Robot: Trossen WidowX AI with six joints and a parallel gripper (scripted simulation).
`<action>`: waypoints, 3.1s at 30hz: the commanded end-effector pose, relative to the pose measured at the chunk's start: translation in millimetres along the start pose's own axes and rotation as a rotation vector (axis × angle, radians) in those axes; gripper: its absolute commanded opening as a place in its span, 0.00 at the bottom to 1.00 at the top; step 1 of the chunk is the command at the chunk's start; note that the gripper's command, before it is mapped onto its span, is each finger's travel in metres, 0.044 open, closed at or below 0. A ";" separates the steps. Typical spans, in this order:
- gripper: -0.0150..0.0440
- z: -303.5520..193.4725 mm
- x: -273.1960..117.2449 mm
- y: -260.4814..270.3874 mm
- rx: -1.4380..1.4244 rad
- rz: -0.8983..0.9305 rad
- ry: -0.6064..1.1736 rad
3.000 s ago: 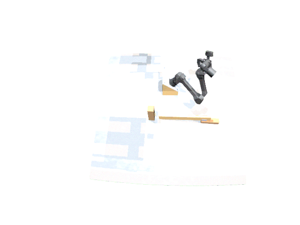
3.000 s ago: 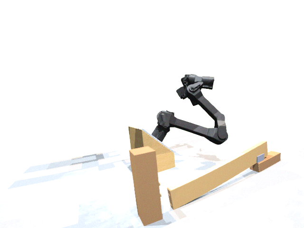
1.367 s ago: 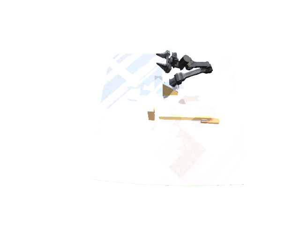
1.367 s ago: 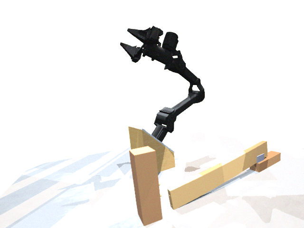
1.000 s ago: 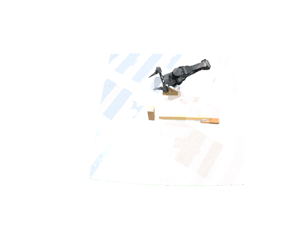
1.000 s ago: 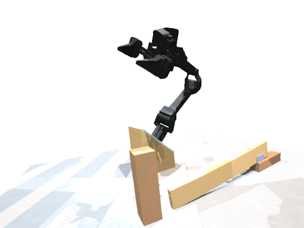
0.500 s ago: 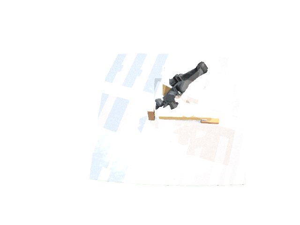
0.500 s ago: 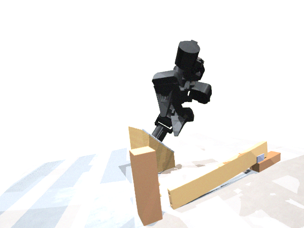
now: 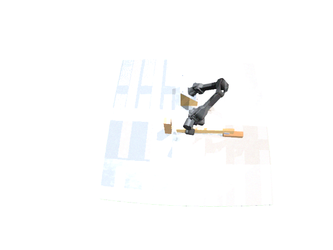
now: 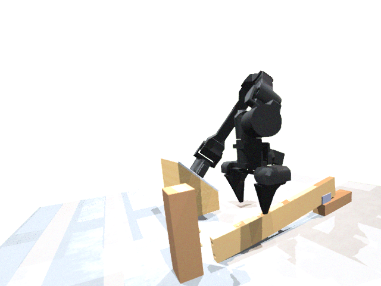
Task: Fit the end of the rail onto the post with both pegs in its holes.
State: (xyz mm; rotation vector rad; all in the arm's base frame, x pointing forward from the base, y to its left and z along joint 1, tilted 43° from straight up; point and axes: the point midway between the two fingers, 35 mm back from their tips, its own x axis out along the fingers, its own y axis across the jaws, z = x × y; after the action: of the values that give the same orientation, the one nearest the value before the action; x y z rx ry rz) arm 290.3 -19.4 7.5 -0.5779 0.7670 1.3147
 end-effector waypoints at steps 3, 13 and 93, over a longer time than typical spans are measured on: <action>1.00 7.2 7.8 3.5 -0.078 0.038 -0.047; 1.00 7.2 18.6 2.9 -0.078 0.037 -0.047; 0.25 9.4 74.2 6.7 -0.078 0.038 -0.050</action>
State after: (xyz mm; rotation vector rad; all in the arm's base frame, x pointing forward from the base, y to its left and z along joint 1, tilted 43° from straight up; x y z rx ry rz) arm 290.3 37.5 -45.4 -0.5920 0.6956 1.3952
